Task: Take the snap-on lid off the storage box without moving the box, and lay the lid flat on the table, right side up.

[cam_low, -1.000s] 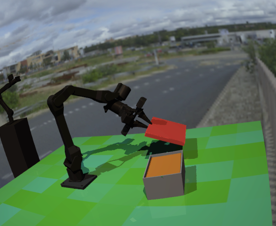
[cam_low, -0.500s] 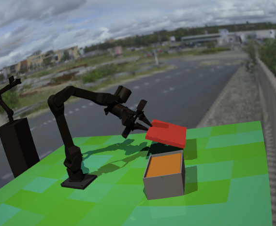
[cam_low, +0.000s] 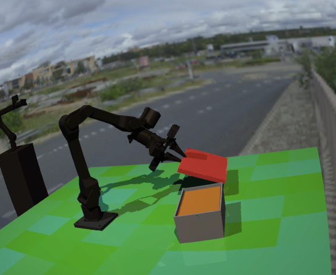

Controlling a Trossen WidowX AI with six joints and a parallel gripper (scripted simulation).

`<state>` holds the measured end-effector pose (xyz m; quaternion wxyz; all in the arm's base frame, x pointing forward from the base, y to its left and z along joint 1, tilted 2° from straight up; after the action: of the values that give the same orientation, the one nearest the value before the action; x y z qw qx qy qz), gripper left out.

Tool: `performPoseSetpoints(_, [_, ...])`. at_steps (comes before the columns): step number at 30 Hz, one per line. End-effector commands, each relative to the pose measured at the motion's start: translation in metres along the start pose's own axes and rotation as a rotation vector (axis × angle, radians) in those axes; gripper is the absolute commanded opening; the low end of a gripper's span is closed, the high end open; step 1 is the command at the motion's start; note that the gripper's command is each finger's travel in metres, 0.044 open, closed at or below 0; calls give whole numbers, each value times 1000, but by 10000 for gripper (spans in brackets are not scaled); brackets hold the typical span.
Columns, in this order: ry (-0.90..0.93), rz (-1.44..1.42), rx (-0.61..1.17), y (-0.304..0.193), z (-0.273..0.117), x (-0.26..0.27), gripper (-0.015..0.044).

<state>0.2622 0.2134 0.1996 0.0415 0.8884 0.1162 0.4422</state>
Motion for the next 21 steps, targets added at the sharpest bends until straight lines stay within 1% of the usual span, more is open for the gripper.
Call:
performPoseSetpoints(1, [4, -2, 1, -1, 2, -2, 0])
performPoseSetpoints(21, [3, -2, 1, -4, 12, -14, 0])
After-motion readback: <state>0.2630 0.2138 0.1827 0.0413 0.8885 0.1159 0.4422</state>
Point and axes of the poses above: the point midway between the two fingers, 35 mm back from their tips, its own z axis out along the fingers, its own x axis across the jaws, y = z × x, the point moved 6 cm from there along -z, back along the fingers, and after that the axes turned 15 degrees about -z, right-handed, at the moved point
